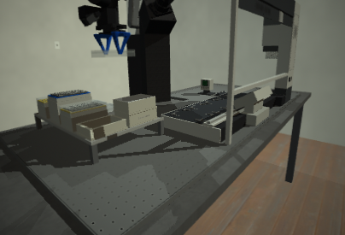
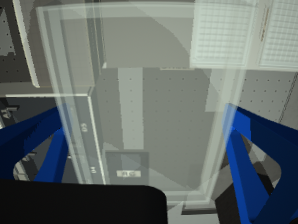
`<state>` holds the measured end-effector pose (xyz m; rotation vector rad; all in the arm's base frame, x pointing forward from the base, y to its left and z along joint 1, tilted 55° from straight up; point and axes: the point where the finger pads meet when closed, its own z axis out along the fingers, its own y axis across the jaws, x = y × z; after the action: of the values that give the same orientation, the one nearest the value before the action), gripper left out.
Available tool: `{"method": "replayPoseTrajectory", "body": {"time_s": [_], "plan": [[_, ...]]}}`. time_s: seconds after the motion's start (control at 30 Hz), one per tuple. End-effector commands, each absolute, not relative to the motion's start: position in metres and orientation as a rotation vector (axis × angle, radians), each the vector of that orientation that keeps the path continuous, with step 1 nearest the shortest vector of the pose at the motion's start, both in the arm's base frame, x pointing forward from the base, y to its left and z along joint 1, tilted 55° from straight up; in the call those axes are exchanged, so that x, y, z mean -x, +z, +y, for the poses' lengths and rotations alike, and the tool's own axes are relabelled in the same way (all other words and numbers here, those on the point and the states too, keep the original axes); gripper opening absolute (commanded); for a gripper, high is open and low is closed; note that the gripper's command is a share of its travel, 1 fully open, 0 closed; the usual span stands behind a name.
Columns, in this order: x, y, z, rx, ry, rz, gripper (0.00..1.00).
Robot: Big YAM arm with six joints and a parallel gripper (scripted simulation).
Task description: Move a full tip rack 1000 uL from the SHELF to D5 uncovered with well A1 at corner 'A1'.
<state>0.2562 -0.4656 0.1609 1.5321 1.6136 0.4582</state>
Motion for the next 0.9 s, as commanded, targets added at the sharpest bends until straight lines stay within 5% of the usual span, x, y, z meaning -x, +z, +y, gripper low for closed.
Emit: {"method": "replayPoseTrajectory", "body": {"time_s": [0.0,0.87], "plan": [[-0.2605,0.1614,-0.4688,-1.518,0.457,1.630,0.00],[-0.2561,0.1612,-0.4716,-1.522,0.452,1.623,0.00]]}}
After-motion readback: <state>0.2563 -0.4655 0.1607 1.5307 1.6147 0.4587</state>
